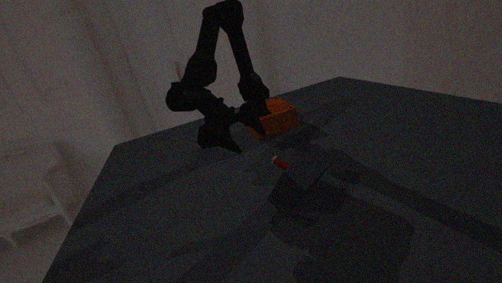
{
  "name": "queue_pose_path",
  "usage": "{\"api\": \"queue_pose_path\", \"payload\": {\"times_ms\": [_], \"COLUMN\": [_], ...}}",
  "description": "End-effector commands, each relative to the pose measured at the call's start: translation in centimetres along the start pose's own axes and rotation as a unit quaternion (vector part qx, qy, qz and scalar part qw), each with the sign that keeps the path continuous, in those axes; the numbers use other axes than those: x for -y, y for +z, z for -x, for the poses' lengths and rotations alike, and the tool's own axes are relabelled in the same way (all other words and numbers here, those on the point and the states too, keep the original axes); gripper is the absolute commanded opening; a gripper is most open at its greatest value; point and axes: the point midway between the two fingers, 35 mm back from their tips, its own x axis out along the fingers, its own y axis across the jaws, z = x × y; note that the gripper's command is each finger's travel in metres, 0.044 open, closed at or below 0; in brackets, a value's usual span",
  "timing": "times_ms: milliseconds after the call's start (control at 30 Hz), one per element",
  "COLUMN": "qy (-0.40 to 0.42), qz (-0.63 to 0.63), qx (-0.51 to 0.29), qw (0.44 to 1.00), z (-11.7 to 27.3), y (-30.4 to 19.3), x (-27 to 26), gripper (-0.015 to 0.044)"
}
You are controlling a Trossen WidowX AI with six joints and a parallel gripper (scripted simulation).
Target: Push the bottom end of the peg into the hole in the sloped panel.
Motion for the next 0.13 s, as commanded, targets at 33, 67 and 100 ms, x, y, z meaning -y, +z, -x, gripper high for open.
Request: {"api": "queue_pose_path", "payload": {"times_ms": [33, 67, 100], "qy": [0.001, 0.001, 0.001], "qz": [0.001, 0.001, 0.001], "qx": [-0.002, -0.002, -0.002], "qw": [1.000, 1.000, 1.000], "z": [0.82, 0.90, 0.93], "y": [-0.04, -0.04, -0.04], "x": [-0.06, -0.06, -0.06], "gripper": [0.0440, 0.0440, 0.0440]}}
